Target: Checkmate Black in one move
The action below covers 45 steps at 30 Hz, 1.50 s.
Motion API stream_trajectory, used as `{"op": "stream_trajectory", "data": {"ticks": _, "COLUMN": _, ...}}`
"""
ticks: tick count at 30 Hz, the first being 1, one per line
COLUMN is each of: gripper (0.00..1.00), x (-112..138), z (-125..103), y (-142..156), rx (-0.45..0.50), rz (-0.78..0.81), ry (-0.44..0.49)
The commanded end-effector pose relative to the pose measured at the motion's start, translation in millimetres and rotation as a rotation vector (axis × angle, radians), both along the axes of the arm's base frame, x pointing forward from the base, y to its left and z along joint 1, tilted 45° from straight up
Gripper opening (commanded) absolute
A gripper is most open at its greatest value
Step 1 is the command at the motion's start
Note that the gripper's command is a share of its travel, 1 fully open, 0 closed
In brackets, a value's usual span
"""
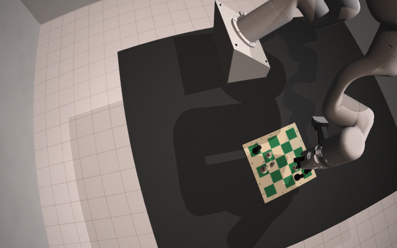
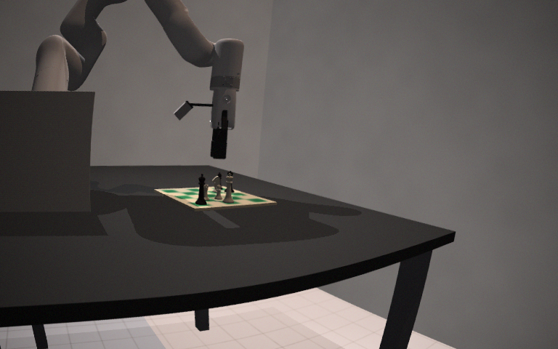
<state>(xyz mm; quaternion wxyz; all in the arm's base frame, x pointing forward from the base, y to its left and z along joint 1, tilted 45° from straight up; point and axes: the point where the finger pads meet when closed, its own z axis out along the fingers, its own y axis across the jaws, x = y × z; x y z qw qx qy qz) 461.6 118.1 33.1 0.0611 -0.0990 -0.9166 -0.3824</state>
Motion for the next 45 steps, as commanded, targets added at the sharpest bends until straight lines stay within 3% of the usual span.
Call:
{"op": "stream_trajectory", "data": {"ticks": 1, "gripper": 0.37, "x": 1, "z": -3, "y": 2, "rx": -0.002, "rz": -0.003, "ry": -0.002}}
{"op": "stream_trajectory", "data": {"ticks": 24, "gripper": 0.37, "x": 1, "z": -24, "y": 23, "rx": -0.002, "rz": -0.003, "ry": -0.002}}
{"op": "stream_trajectory", "data": {"ticks": 45, "gripper": 0.37, "x": 0, "z": -27, "y": 26, "rx": -0.002, "rz": -0.003, "ry": -0.002}}
